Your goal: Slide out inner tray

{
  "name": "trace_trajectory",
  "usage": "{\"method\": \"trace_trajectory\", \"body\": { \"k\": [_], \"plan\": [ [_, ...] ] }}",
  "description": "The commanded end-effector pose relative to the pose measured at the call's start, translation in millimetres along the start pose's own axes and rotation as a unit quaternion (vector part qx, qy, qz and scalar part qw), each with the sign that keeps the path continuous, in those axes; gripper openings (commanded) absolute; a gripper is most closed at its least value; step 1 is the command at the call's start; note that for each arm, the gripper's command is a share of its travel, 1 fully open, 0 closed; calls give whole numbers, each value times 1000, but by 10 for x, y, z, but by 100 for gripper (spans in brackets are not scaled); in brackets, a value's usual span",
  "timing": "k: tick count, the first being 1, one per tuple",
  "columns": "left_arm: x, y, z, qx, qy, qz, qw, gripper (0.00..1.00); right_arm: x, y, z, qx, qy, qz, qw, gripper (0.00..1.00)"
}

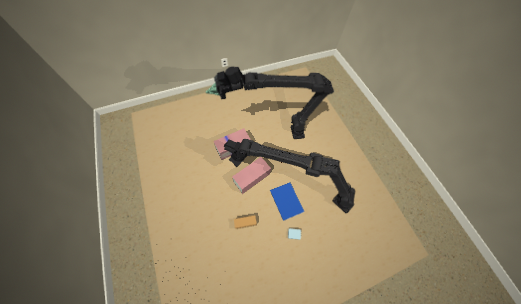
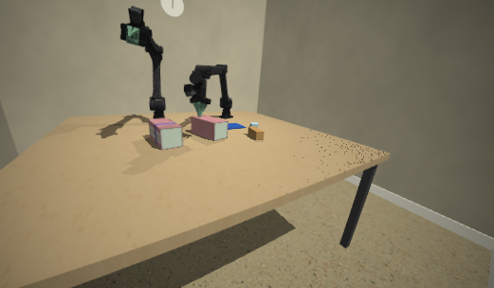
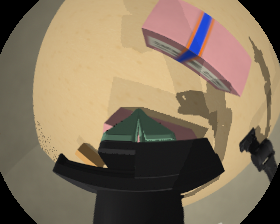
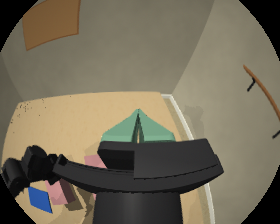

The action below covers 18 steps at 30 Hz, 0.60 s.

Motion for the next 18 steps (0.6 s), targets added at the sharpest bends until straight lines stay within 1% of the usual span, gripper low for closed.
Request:
{"method": "trace_trajectory", "body": {
  "k": [1, 6, 8, 9, 10, 11, 13, 18],
  "plan": [
    [-294, 162, -156, -79, 11, -7, 997, 0, -222, 98, 72, 40, -55, 4, 998, 0],
    [-336, 218, -390, -143, 54, -27, 988, 0, -426, 176, -35, 70, -97, 13, 993, 0],
    [-336, 218, -390, -143, 54, -27, 988, 0, -426, 176, -35, 70, -97, 13, 993, 0],
    [-241, 203, -393, -151, 65, -33, 986, 0, -445, 184, -33, 75, -105, 14, 992, 0],
    [-201, 145, -437, -154, 78, -38, 984, 0, -487, 196, -78, 77, -109, 15, 991, 0],
    [-344, 171, -468, -164, 75, -38, 983, 0, -522, 207, -96, 81, -115, 17, 990, 0],
    [-382, 258, -574, -187, 87, -40, 978, 0, -596, 235, -132, 89, -127, 21, 988, 0],
    [-429, 304, -711, -220, 110, -48, 968, 0, -722, 274, -202, 103, -150, 28, 983, 0]
  ]
}}
Point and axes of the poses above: on each arm, the point where the finger pads meet when closed, its own x axis out along the fingers, its own y axis across the jaws, z = x × y, the point moved 10 cm from there along -x, back along the fingers, and after that the axes turned 6 degrees about x, right-handed, at the moved point
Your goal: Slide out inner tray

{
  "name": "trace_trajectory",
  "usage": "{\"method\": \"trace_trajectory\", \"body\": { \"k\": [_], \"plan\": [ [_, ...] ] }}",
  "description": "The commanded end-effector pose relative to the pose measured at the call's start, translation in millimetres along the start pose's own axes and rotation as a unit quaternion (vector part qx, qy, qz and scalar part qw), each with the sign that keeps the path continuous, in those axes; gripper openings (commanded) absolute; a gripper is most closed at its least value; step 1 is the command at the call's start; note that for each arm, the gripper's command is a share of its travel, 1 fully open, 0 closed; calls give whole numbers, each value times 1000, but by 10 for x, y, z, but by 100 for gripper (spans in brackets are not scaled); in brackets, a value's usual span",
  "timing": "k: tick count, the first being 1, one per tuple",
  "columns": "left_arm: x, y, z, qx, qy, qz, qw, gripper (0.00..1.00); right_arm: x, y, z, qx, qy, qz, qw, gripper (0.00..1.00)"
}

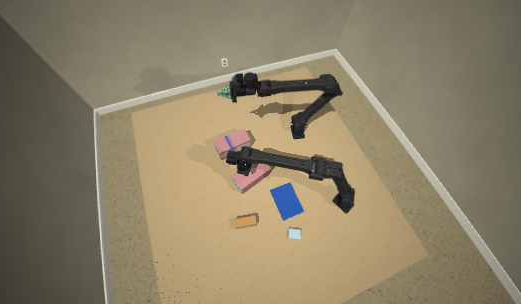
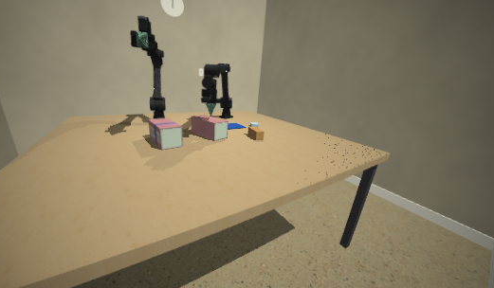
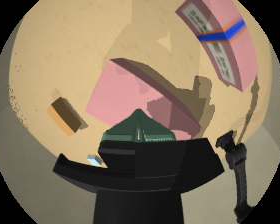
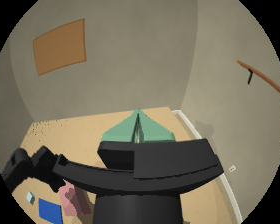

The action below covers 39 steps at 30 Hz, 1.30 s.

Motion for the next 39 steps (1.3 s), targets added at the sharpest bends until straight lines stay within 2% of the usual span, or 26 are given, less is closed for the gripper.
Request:
{"method": "trace_trajectory", "body": {
  "k": [1, 7, 8, 9, 11, 12, 15, 22, 25, 32, 39],
  "plan": [
    [-276, 141, -102, -45, -6, -2, 999, 0, -120, 58, 86, 24, -36, 8, 999, 0],
    [-201, 167, -138, -55, 10, -6, 998, 0, -175, 70, 66, 29, -44, 10, 999, 0],
    [-149, 74, -95, -47, 13, -7, 999, 0, -141, 52, 143, 28, -50, 8, 998, 0],
    [-123, 26, -111, -40, 18, -8, 999, 0, -86, 38, -52, 27, -30, 6, 999, 0],
    [-111, 29, -78, -27, 10, -7, 1000, 0, -84, 35, 13, 8, -28, 5, 1000, 0],
    [-240, 59, -87, -27, -2, -3, 1000, 0, -85, 126, -199, 10, 0, 15, 1000, 0],
    [-245, 173, -106, -36, -3, -3, 999, 0, -198, 244, -143, 31, -26, 27, 999, 0],
    [-219, 123, -92, -33, -1, -3, 999, 0, -346, 637, -593, 49, 5, 55, 997, 0],
    [-219, 123, -92, -33, -1, -3, 999, 0, -368, 694, -599, 52, 4, 60, 997, 0],
    [-219, 123, -92, -33, -1, -3, 999, 0, -599, 1088, -1247, 54, 57, 91, 993, 0],
    [-219, 123, -92, -33, -1, -3, 999, 0, -945, 1402, -1781, 54, 96, 121, 986, 0]
  ]
}}
Point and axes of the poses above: on each arm, the point where the finger pads meet when closed, its own x axis out along the fingers, its own y axis across the jaws, z = x × y, the point moved 10 cm from there along -x, back along the fingers, and after that the axes turned 6 degrees about x, right-handed, at the moved point
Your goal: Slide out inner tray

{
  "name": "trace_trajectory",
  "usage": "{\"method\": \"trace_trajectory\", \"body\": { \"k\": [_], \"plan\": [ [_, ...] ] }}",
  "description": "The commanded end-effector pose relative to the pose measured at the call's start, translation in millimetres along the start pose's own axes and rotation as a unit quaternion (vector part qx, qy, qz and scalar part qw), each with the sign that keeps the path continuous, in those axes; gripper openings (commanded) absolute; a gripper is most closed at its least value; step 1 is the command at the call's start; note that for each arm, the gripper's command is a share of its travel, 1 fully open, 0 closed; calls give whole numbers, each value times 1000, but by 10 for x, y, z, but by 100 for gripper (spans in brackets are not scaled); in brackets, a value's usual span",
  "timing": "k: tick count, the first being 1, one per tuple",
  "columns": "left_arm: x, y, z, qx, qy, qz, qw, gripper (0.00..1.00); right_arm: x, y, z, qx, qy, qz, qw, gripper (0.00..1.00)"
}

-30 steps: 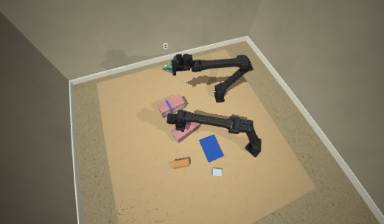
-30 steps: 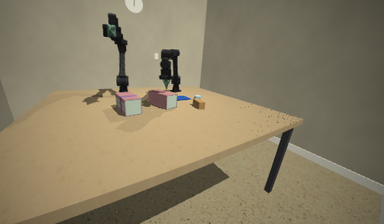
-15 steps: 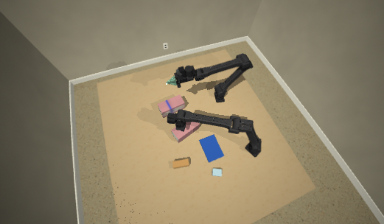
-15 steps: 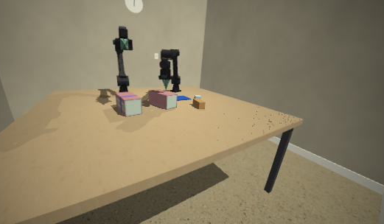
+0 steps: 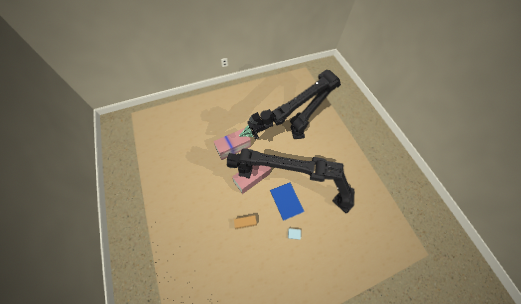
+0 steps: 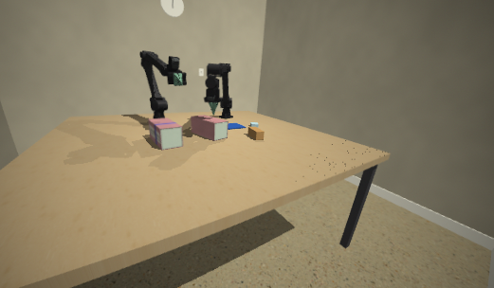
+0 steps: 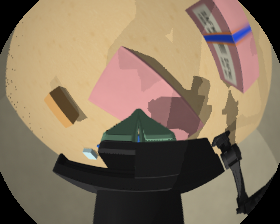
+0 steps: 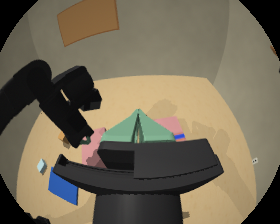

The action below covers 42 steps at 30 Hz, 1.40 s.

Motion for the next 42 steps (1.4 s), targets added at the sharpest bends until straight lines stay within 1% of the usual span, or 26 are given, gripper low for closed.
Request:
{"method": "trace_trajectory", "body": {
  "k": [1, 3, 4, 7, 15, 17, 19, 20, 21, 27, 28, 29, 30, 31, 34, 36, 37, 38, 39, 40, 41, 42],
  "plan": [
    [-175, 3, 19, 4, -21, 2, 1000, 0, -99, 116, -67, 19, -12, 16, 1000, 0],
    [-175, 3, 19, 4, -21, 2, 1000, 0, -121, 172, -75, 20, -14, 21, 999, 0],
    [-175, 3, 19, 4, -21, 2, 1000, 0, -151, 194, -232, 16, -2, 23, 1000, 0],
    [-175, 3, 19, 4, -21, 2, 1000, 0, -253, 303, -540, 11, 24, 35, 999, 0],
    [-175, 3, 19, 4, -21, 2, 1000, 0, -589, 508, -1267, -3, 70, 65, 995, 0],
    [-175, 3, 19, 4, -21, 2, 1000, 0, -690, 534, -1447, -8, 81, 72, 994, 0],
    [-175, 3, 19, 4, -21, 2, 1000, 0, -690, 534, -1447, -8, 81, 72, 994, 0],
    [-175, 3, 19, 4, -21, 2, 1000, 0, -726, 574, -1472, -9, 81, 78, 994, 0],
    [-175, 3, 19, 4, -21, 2, 1000, 0, -788, 553, -1615, -16, 91, 80, 993, 0],
    [-175, 3, 19, 4, -21, 2, 1000, 0, -1131, 509, -2188, -44, 132, 98, 985, 0],
    [-175, 3, 19, 4, -21, 2, 1000, 0, -1024, 558, -2196, -45, 134, 88, 986, 0],
    [-175, 3, 19, 4, -21, 2, 1000, 0, -848, 647, -2089, -44, 120, 82, 988, 0],
    [-175, 3, 19, 4, -21, 2, 1000, 0, -895, 630, -2172, -64, 117, 98, 986, 0],
    [-175, 3, 19, 4, -21, 2, 1000, 0, -978, 557, -2341, -75, 128, 106, 983, 0],
    [-175, 3, 19, 4, -21, 2, 1000, 0, -910, 508, -2476, -80, 136, 102, 982, 0],
    [-175, 3, 19, 4, -21, 2, 1000, 0, -910, 508, -2476, -80, 136, 102, 982, 0],
    [-175, 3, 19, 4, -21, 2, 1000, 0, -850, 573, -2433, -76, 129, 106, 983, 0],
    [-175, 3, 19, 4, -21, 2, 1000, 0, -752, 691, -2320, -67, 114, 113, 985, 0],
    [-175, 3, 19, 4, -21, 2, 1000, 0, -728, 703, -2338, -67, 113, 114, 985, 0],
    [-175, 3, 19, 4, -21, 2, 1000, 0, -760, 633, -2452, -73, 124, 112, 983, 0],
    [-175, 3, 19, 4, -21, 2, 1000, 0, -837, 497, -2628, -85, 143, 106, 980, 0],
    [-175, 3, 19, 4, -21, 2, 1000, 0, -828, 495, -2650, -86, 144, 106, 980, 0]
  ]
}}
Point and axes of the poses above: on each arm, the point where the finger pads meet when closed, its own x axis out along the fingers, its own y axis across the jaws, z = x × y, the point moved 10 cm from there along -x, back along the fingers, and after that the axes turned 6 degrees about x, right-handed, at the moved point
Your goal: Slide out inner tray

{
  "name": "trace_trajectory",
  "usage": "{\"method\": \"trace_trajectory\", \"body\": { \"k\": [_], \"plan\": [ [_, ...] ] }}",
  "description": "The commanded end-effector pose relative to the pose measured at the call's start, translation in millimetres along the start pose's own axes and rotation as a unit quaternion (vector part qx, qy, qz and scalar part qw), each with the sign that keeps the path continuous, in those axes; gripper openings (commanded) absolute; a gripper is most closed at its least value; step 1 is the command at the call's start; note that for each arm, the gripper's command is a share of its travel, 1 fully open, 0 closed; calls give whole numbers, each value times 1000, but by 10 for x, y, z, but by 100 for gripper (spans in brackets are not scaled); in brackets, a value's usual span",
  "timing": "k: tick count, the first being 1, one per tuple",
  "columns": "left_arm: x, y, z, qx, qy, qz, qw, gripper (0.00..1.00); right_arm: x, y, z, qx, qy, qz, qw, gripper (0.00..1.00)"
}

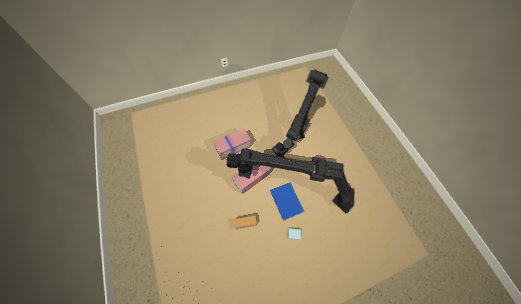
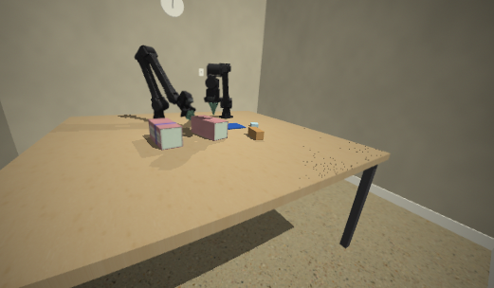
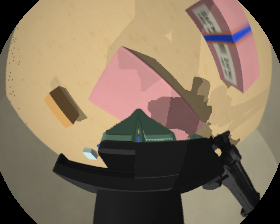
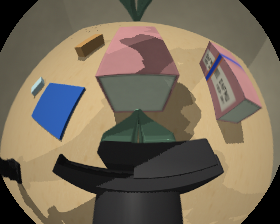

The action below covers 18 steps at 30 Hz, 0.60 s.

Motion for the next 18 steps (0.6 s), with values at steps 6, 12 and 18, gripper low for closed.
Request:
{"method": "trace_trajectory", "body": {
  "k": [6, 12, 18],
  "plan": [
    [-175, 3, 19, 4, -21, 2, 1000, 0, 127, -19, -96, -10, -4, 3, 1000, 0],
    [-175, 3, 19, 4, -21, 2, 1000, 0, 144, 20, -46, -2, -6, 6, 1000, 0],
    [56, -2, 38, -5, -8, 0, 1000, 0, 127, -27, -135, -8, 6, 1, 1000, 0]
  ]
}}
Point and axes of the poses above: on each arm, the point where the finger pads meet when closed, its own x axis out along the fingers, its own y axis across the jaws, z = x × y, the point moved 10 cm from there along -x, back along the fingers, and after that the axes turned 6 degrees about x, right-handed, at the moved point
